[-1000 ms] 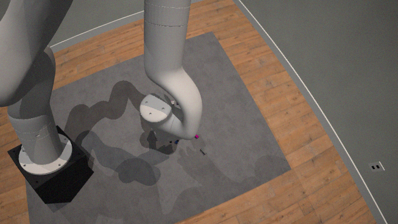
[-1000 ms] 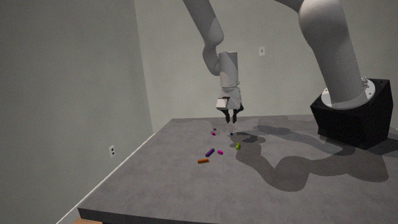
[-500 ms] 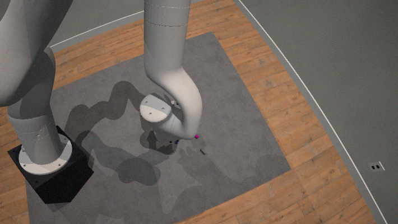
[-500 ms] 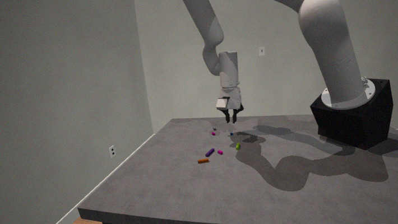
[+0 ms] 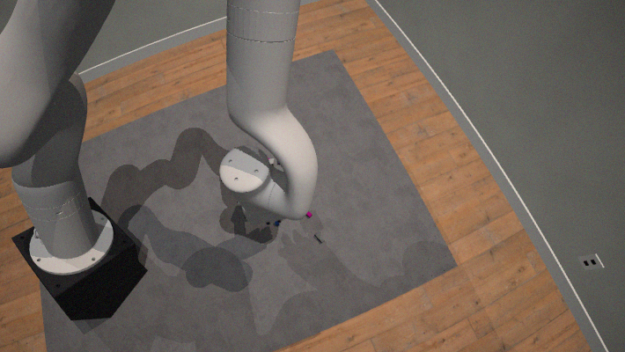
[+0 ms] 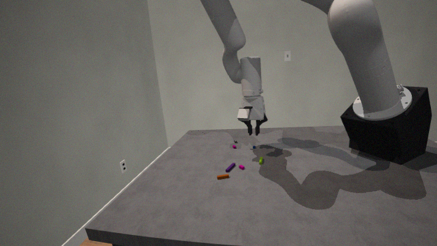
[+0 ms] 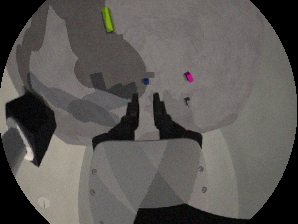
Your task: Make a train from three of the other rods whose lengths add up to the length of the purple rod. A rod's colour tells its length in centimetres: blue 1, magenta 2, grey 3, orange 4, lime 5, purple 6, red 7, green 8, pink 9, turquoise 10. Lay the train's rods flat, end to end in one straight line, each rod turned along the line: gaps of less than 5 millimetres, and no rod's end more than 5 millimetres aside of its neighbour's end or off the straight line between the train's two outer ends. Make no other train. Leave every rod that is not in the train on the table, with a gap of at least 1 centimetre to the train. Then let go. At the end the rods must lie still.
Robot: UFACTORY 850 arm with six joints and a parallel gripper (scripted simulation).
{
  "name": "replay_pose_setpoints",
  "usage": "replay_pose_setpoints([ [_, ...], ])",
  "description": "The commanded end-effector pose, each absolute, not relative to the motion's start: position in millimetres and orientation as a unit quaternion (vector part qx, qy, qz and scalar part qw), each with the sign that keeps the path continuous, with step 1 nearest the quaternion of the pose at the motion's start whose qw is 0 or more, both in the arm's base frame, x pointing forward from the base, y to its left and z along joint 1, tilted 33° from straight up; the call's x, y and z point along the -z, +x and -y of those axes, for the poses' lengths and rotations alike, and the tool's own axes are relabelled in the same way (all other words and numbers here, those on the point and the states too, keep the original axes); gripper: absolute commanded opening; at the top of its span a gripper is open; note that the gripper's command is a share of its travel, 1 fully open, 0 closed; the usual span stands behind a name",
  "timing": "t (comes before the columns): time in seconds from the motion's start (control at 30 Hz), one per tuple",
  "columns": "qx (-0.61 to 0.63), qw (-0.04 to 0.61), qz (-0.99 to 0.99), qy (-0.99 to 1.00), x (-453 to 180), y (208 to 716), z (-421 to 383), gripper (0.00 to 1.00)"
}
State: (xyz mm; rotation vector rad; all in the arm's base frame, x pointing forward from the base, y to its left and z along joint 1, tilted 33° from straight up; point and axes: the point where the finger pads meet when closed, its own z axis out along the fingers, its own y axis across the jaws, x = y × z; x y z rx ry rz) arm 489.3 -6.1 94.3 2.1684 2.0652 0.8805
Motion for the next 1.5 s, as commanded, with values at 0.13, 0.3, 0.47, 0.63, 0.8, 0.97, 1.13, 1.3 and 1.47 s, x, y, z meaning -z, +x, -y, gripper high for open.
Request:
replay_pose_setpoints([
  [0.13, -0.282, 0.010, -0.661, 0.695, -91, 492, 5, 0.24],
  [0.3, -0.282, 0.010, -0.661, 0.695, -88, 493, 3, 0.24],
  [0.47, -0.282, 0.010, -0.661, 0.695, -84, 495, 2, 0.24],
  [0.63, -0.282, 0.010, -0.661, 0.695, -78, 498, -1, 0.24],
  [0.8, -0.282, 0.010, -0.661, 0.695, -72, 502, -4, 0.24],
  [0.97, -0.282, 0.010, -0.661, 0.695, -68, 503, -5, 0.24],
  [1.13, -0.282, 0.010, -0.661, 0.695, -62, 506, -8, 0.24],
  [1.3, -0.282, 0.010, -0.661, 0.695, -57, 509, -10, 0.24],
  [1.47, -0.282, 0.010, -0.661, 0.695, -55, 510, -11, 0.24],
])
